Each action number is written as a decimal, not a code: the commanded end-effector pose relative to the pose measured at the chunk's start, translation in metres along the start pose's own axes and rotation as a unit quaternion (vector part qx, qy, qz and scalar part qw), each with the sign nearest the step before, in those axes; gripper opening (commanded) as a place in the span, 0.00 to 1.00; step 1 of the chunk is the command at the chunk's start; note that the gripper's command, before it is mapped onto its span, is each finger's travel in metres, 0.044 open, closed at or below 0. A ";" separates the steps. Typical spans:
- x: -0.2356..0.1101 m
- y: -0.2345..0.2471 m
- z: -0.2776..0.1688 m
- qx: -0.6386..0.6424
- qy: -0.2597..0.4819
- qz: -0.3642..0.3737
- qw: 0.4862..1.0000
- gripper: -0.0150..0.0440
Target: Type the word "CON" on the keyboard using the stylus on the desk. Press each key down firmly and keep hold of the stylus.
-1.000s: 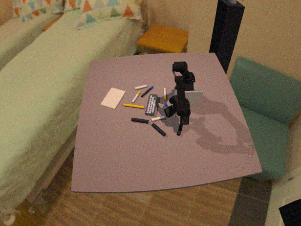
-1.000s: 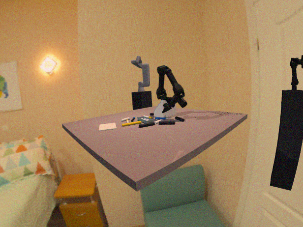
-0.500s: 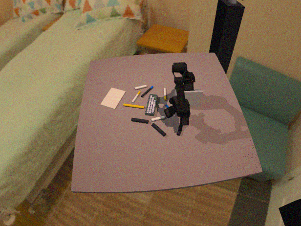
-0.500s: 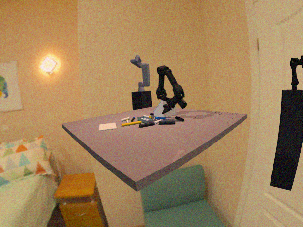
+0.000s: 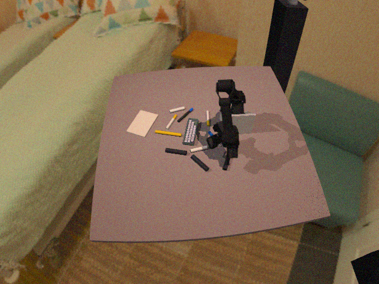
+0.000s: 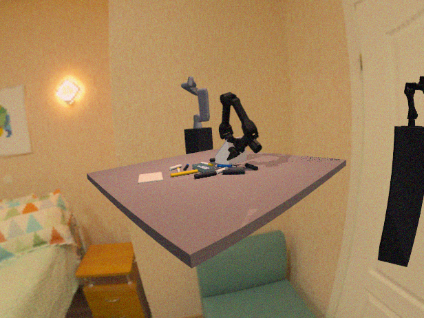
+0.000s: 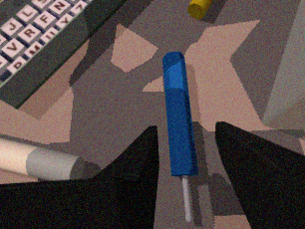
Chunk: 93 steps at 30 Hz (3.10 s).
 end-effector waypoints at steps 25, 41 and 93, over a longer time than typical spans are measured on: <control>0.011 -0.001 -0.010 -0.002 -0.004 -0.001 1.000 0.51; 0.016 -0.001 -0.015 -0.002 -0.004 -0.001 1.000 0.51; 0.030 -0.001 -0.028 -0.002 -0.005 -0.001 1.000 0.51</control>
Point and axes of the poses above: the point midway between the two fingers, 35 mm back from their tips, its own x axis out along the fingers, its own y axis across the jaws, z = x × y, the point moved 7 cm from there along -x, back along the fingers, and after that the axes turned 1 degree about x, right-handed, at the moved point
